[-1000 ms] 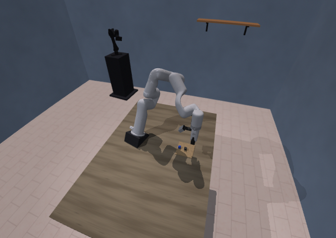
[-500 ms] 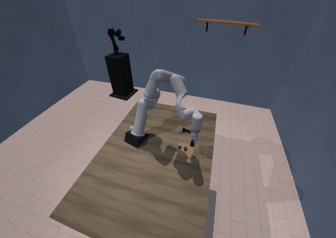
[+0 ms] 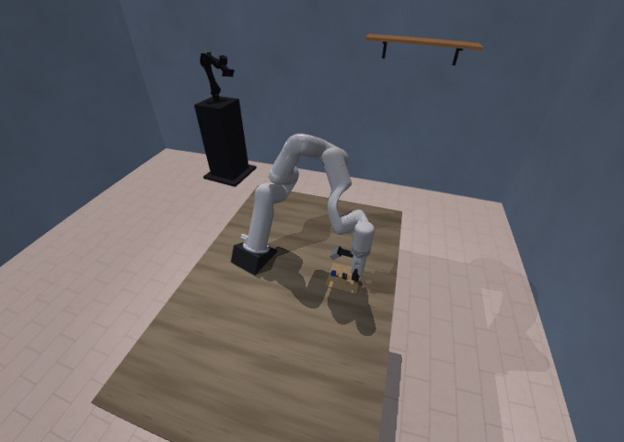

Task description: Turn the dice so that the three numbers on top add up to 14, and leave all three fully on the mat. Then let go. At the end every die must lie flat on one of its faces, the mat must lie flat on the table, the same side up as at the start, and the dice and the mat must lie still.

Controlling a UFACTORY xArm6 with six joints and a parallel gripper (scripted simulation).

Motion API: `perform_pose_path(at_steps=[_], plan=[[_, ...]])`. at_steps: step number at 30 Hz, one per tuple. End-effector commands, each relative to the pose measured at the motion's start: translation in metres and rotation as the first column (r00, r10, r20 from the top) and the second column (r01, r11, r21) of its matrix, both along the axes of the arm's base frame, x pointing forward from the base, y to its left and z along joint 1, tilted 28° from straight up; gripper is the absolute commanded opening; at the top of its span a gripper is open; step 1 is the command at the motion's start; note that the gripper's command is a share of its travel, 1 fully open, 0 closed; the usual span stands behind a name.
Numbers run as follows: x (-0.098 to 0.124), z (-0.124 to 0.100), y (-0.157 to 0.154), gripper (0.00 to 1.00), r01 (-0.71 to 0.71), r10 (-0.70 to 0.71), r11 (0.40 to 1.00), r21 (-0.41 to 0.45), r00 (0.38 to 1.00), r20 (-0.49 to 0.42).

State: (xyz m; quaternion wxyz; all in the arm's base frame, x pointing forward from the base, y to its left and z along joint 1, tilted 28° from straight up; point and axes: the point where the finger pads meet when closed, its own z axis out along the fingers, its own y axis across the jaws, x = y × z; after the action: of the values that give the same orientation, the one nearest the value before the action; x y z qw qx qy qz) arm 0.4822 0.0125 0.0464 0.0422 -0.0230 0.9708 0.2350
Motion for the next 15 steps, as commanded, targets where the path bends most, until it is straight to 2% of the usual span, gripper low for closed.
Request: perform_pose_path(at_steps=[1, 15], plan=[[0.0044, -0.0082, 0.0043, 0.15, 0.002, -0.002, 1.000, 0.000, 1.000, 0.007], [0.0045, -0.0101, 0.0053, 0.15, 0.002, -0.002, 1.000, 0.000, 1.000, 0.007]])
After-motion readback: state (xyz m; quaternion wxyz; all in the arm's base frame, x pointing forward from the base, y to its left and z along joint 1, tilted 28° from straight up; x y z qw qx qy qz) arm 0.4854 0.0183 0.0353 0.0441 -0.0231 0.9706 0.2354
